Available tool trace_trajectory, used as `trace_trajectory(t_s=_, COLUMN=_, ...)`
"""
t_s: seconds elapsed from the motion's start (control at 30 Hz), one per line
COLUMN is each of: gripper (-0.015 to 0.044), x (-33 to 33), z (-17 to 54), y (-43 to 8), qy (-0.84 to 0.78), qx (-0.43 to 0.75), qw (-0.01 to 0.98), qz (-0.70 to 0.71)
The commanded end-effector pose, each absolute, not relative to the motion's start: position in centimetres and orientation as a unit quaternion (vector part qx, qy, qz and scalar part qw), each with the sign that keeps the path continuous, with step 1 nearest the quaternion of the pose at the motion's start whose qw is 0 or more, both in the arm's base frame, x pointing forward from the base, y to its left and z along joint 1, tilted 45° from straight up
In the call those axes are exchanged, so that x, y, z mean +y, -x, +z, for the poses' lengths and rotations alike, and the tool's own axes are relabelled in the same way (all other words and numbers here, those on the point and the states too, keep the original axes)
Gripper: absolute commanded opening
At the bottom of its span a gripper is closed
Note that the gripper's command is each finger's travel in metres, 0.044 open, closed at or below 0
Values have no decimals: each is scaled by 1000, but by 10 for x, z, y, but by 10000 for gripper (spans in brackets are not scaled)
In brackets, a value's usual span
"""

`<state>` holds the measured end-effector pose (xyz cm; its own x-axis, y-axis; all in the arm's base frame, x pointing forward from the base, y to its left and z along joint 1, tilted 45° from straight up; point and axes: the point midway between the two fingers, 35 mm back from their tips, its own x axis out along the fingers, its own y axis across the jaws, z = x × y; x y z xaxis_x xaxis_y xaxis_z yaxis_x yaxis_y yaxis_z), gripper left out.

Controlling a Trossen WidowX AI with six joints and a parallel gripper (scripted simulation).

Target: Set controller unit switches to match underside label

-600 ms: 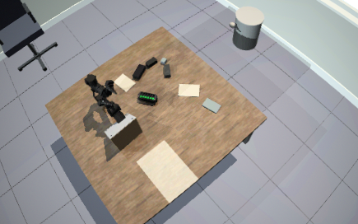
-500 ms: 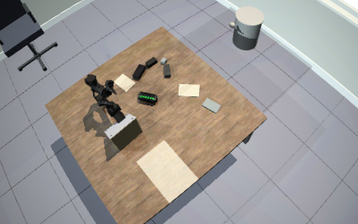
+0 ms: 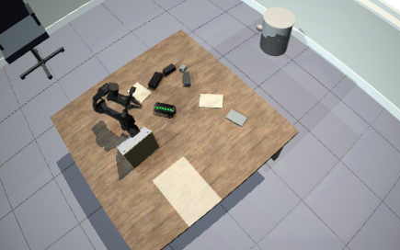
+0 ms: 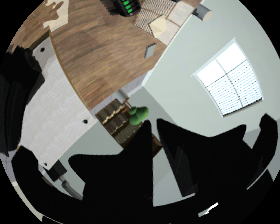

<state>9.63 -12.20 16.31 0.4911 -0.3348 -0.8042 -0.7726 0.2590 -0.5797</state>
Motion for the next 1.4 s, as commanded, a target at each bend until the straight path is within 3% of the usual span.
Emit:
trace_trajectory(t_s=0.0, gripper=0, x=-116, z=146, y=-125, qy=580, qx=411, qw=666, qz=228)
trace_trajectory(t_s=0.43, gripper=0, x=-46, z=85, y=-202, qy=550, qx=186, qw=689, qz=434)
trace_trajectory(t_s=0.8, gripper=0, x=51, z=36, y=-204, qy=462, qx=27, qw=659, qz=592)
trace_trajectory(t_s=1.37, gripper=0, x=65, z=22, y=-204, qy=456, qx=21, qw=655, qz=602)
